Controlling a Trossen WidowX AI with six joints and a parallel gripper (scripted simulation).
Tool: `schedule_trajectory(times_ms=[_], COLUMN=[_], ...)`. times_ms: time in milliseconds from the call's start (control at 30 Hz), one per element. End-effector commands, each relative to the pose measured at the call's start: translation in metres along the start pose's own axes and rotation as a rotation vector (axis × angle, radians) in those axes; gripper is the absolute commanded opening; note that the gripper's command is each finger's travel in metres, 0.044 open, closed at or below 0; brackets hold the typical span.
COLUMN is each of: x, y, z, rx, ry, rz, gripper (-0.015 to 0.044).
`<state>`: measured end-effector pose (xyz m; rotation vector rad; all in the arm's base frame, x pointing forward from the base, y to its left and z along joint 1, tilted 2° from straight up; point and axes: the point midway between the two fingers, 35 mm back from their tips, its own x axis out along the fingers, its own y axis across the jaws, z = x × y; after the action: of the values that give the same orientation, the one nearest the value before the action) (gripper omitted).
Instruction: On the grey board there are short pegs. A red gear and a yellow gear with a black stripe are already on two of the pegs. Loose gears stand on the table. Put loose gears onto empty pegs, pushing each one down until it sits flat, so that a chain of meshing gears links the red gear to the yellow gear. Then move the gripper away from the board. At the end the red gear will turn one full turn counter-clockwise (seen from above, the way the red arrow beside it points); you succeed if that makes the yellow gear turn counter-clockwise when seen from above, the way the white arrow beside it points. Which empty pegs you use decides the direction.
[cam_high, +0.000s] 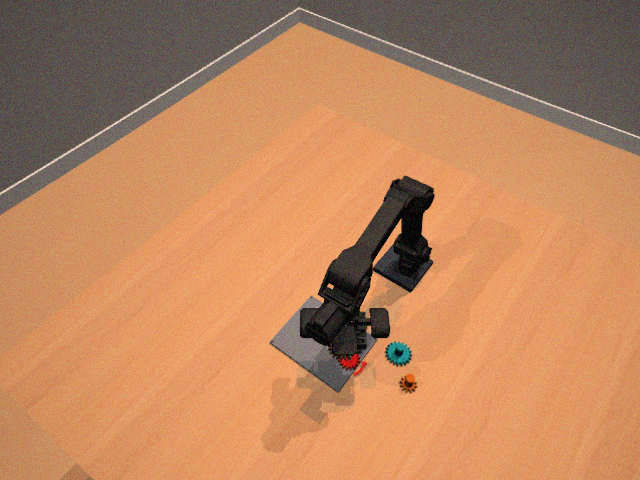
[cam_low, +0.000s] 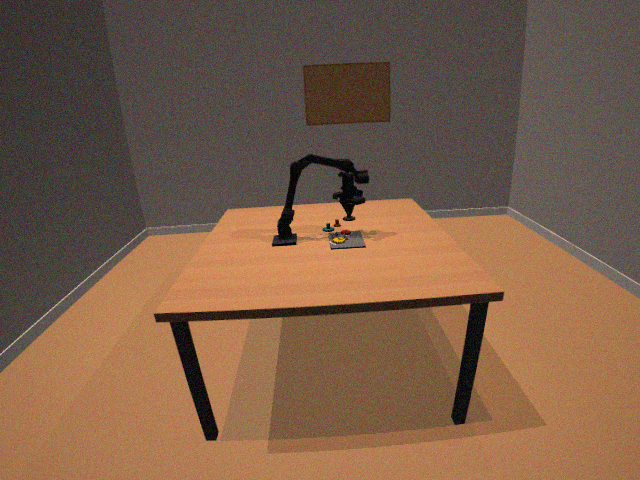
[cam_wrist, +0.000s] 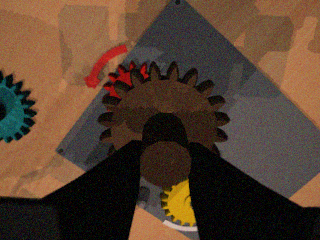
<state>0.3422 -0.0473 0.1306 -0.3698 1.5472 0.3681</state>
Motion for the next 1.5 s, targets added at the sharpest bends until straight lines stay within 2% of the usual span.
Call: schedule_trajectory(times_ms=[0, 933, 1467], x=[0.004, 0.031, 0.030], y=[-0.003, -0.015, -0.015], z=[-0.007, -0.049, -0.050], rx=[-0.005, -0.005, -0.005], ry=[0.004, 0.012, 0.012], rz=[-0.003, -0.001, -0.001], gripper=[0.0000, 0.0000, 0.0000])
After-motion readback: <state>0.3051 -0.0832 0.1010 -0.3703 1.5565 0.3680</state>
